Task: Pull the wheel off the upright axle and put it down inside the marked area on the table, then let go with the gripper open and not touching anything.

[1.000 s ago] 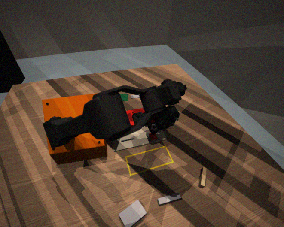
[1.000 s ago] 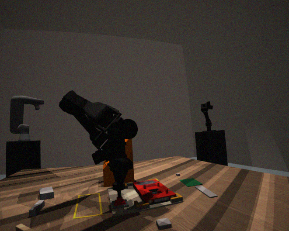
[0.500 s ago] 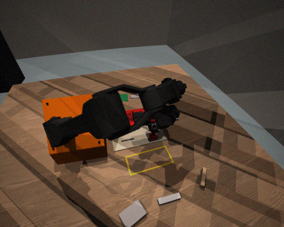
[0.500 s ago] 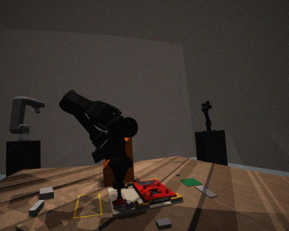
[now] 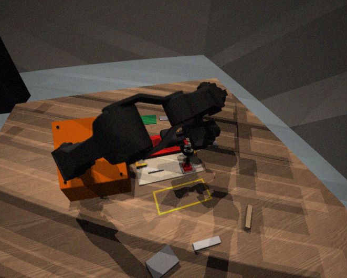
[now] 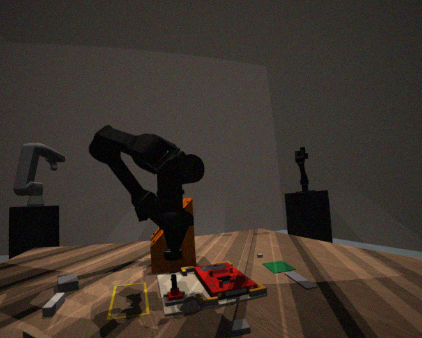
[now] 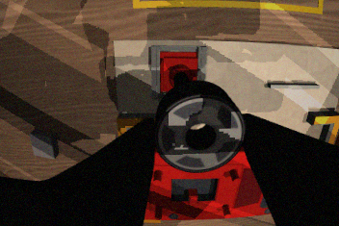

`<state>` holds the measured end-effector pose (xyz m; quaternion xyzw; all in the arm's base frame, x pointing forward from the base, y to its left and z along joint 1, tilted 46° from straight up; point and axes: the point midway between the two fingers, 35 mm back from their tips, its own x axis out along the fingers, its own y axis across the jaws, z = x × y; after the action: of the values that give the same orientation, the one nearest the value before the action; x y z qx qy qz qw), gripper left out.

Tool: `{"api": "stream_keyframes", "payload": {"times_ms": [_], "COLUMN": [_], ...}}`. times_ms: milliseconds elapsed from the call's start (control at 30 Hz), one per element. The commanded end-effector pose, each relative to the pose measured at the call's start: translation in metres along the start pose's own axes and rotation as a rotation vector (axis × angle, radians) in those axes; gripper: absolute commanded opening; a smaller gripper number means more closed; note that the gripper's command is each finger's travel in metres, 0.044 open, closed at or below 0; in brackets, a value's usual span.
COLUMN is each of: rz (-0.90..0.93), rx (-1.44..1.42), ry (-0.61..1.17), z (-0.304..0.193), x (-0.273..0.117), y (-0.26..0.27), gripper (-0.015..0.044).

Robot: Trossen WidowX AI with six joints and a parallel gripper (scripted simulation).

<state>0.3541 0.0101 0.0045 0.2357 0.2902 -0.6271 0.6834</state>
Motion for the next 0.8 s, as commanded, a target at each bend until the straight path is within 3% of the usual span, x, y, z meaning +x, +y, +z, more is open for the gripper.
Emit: {"api": "stream_keyframes", "payload": {"times_ms": [0,767], "rz": [-0.009,-0.007], "rx": [0.000,0.011], "ry": [0.000,0.002], "z": [0.011,0.103], "x": [0.003,-0.004], "y": [-0.004,-0.051], "gripper": [0.0000,0.0000]}}
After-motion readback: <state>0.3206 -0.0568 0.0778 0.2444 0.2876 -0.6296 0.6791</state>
